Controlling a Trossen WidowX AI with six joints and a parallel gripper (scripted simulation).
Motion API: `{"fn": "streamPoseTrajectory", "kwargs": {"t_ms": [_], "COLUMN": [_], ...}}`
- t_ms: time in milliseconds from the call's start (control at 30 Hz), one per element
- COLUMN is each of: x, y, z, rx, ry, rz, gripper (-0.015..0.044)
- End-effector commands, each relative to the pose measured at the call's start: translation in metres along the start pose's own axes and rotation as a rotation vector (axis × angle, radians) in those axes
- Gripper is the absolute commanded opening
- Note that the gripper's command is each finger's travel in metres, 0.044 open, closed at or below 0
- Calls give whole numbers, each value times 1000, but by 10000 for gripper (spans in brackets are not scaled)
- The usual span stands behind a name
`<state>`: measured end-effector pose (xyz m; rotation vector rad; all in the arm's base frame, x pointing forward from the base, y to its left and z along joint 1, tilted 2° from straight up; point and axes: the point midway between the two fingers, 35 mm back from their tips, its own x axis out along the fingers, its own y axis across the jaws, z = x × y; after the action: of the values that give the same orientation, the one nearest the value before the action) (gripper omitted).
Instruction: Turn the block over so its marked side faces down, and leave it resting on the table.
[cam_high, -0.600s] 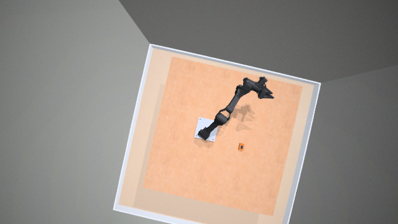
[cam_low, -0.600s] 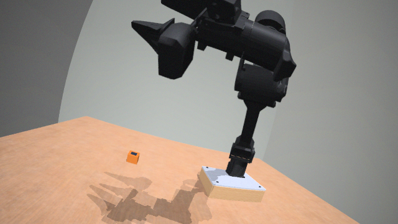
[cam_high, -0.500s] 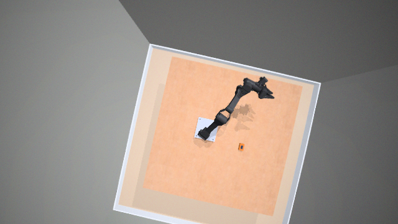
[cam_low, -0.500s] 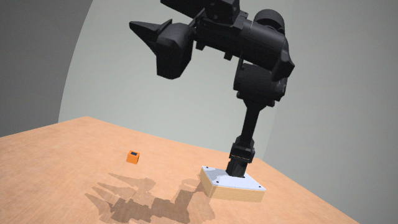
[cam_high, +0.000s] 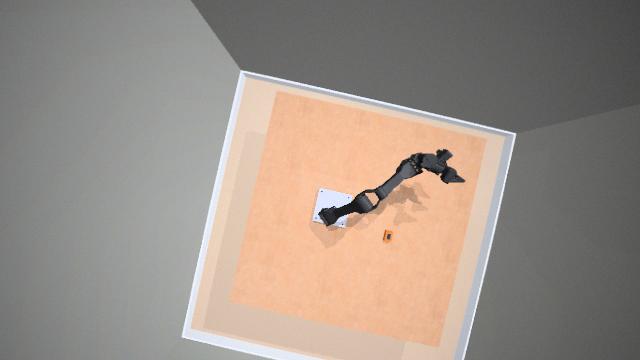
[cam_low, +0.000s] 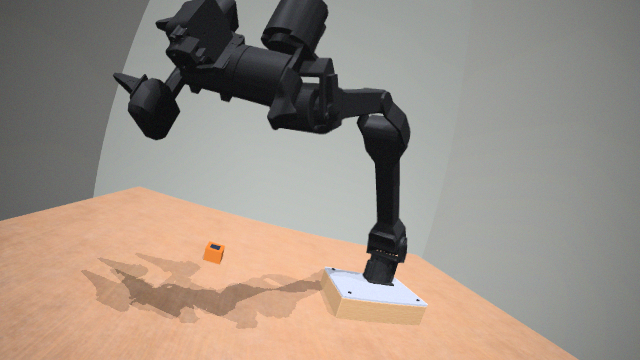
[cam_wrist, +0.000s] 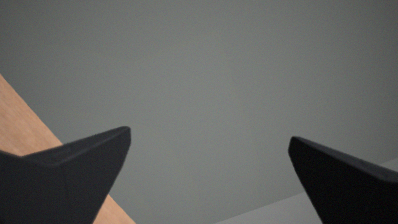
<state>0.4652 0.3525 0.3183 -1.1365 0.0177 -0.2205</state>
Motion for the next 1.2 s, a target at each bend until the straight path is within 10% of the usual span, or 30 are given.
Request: {"fn": "streamPoseTrajectory", "kwargs": {"t_ms": [0,600,1167], "x": [49,99,-3], "y": [15,50,40], "z": [-50,-253,-431], "rx": [-29,99,575], "ry": [30,396,1153], "rz": [127,599,987], "gripper": [440,440,440]}}
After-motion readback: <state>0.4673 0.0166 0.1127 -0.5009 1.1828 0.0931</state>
